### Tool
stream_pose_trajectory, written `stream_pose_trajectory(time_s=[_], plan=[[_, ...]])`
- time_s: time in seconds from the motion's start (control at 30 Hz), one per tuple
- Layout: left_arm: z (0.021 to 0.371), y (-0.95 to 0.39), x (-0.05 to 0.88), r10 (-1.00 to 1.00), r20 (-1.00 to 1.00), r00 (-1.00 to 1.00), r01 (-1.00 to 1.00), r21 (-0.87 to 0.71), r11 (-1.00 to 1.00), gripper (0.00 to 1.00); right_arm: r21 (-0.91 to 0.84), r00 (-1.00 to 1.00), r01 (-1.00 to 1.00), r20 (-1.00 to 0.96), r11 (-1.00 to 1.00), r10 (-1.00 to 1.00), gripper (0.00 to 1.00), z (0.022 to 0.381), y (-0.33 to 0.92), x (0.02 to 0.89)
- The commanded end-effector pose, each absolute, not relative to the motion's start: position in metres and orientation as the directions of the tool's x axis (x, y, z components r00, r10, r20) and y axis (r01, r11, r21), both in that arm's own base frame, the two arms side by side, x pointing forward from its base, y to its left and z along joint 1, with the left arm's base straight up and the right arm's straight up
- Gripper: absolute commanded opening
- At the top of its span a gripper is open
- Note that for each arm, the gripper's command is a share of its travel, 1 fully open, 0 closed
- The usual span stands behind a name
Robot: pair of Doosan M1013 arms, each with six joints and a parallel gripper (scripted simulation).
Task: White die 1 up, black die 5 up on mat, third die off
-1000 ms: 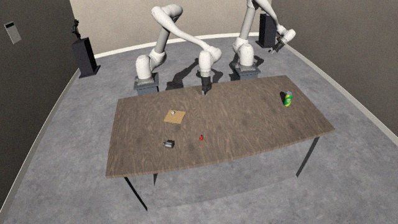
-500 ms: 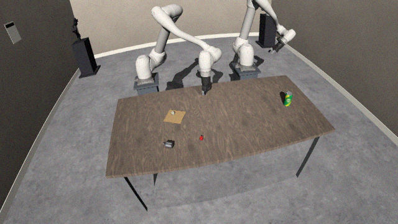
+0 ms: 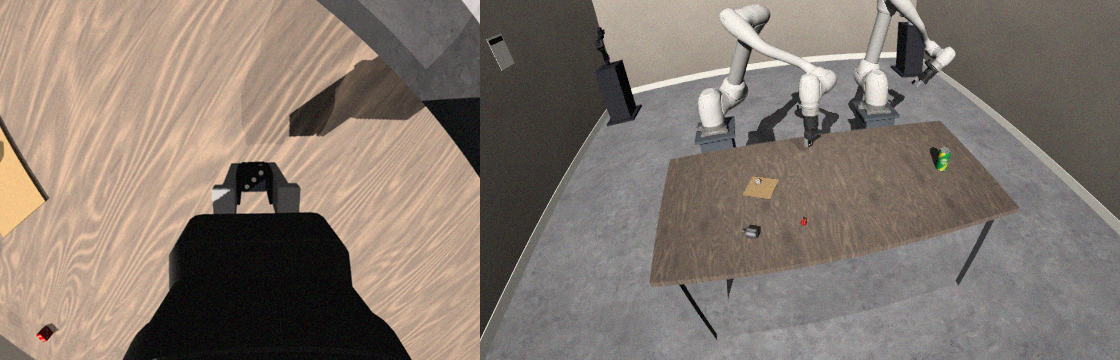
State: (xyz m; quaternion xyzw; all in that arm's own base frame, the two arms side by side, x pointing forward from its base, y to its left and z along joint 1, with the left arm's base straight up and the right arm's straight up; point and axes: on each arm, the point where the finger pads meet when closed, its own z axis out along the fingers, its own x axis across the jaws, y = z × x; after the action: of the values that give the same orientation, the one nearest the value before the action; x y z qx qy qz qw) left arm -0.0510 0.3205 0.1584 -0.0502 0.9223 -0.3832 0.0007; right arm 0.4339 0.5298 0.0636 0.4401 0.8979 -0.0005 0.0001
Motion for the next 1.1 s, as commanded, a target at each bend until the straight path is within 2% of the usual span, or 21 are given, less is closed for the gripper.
stream_pose_trajectory(time_s=[0.0,0.13,0.3,0.77,0.83,1.07], plan=[[0.159,0.321,-0.051,-0.093,0.038,-0.995,-0.092,-0.706,0.702,1.00,0.000,-0.613,0.790,0.000,0.613,0.790,0.40,0.084,0.530,0.434],[0.159,0.321,-0.051,-0.093,0.038,-0.995,-0.092,-0.706,0.702,1.00,0.000,-0.613,0.790,0.000,0.613,0.790,0.40,0.110,0.530,0.434],[0.159,0.321,-0.051,-0.093,0.038,-0.995,-0.092,-0.706,0.702,1.00,0.000,-0.613,0.790,0.000,0.613,0.790,0.40,0.120,0.530,0.434],[0.159,0.321,-0.051,-0.093,0.038,-0.995,-0.092,-0.706,0.702,1.00,0.000,-0.661,0.750,0.000,0.661,0.750,0.40,0.121,0.530,0.434],[0.159,0.321,-0.051,-0.093,0.038,-0.995,-0.092,-0.706,0.702,1.00,0.000,-0.769,0.639,0.000,0.769,0.639,0.40,0.119,0.531,0.433],[0.159,0.321,-0.051,-0.093,0.038,-0.995,-0.092,-0.706,0.702,1.00,0.000,-0.921,0.391,0.000,0.921,0.391,0.40,0.115,0.534,0.433]])
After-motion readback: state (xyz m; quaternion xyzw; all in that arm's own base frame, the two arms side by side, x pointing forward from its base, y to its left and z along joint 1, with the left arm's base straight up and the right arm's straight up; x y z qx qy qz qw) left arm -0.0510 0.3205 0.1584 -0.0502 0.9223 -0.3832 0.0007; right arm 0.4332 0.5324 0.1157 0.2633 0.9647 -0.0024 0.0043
